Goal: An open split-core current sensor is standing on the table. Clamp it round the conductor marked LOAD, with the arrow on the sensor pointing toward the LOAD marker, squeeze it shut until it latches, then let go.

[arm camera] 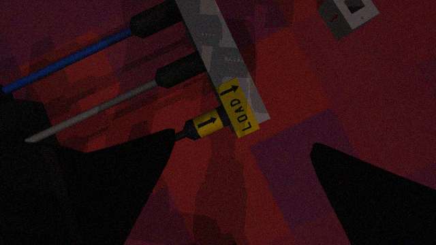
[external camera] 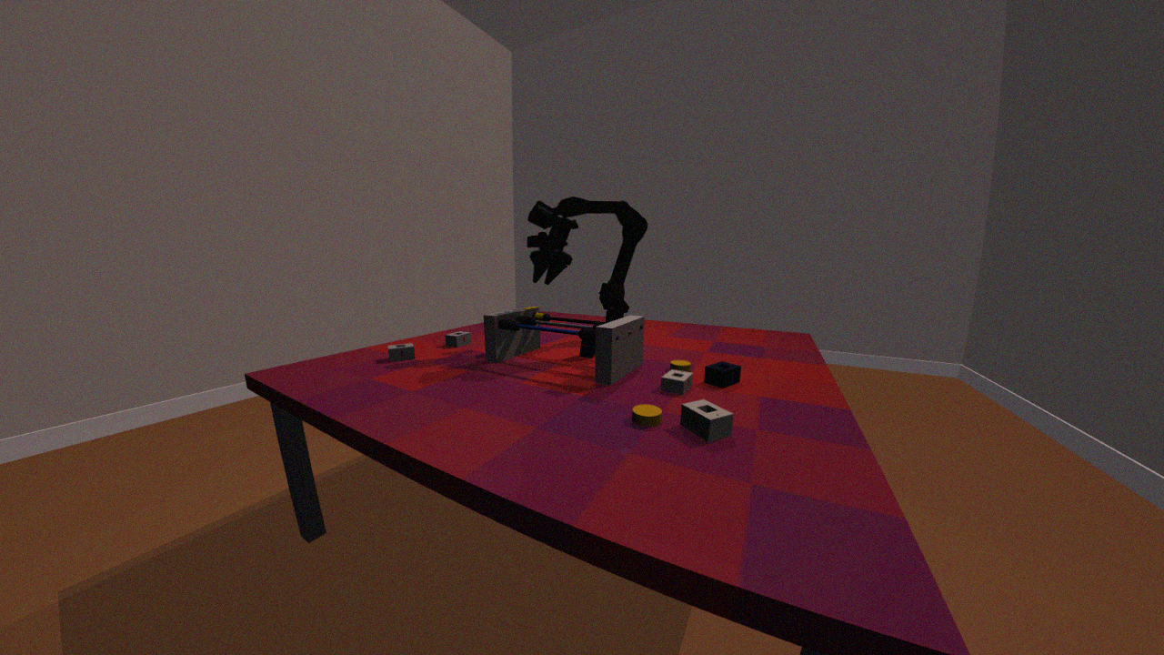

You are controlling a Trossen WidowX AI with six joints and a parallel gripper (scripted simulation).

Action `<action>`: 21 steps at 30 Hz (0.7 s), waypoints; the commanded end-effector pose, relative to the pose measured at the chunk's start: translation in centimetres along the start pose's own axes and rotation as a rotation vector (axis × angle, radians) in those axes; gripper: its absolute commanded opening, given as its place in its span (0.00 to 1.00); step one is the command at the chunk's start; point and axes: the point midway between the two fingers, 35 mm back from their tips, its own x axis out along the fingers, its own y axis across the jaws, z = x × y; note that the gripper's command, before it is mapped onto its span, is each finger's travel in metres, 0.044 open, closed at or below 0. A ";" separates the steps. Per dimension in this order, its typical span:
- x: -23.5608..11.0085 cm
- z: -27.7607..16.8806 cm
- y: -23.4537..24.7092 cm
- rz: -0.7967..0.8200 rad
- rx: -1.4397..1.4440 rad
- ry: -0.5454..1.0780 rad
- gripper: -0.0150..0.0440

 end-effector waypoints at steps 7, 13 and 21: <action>0.0 0.0 0.0 0.006 -0.001 0.009 1.00; 0.6 -0.7 1.8 0.026 -0.040 0.022 0.87; 2.9 -6.7 10.3 0.121 -0.261 0.099 0.74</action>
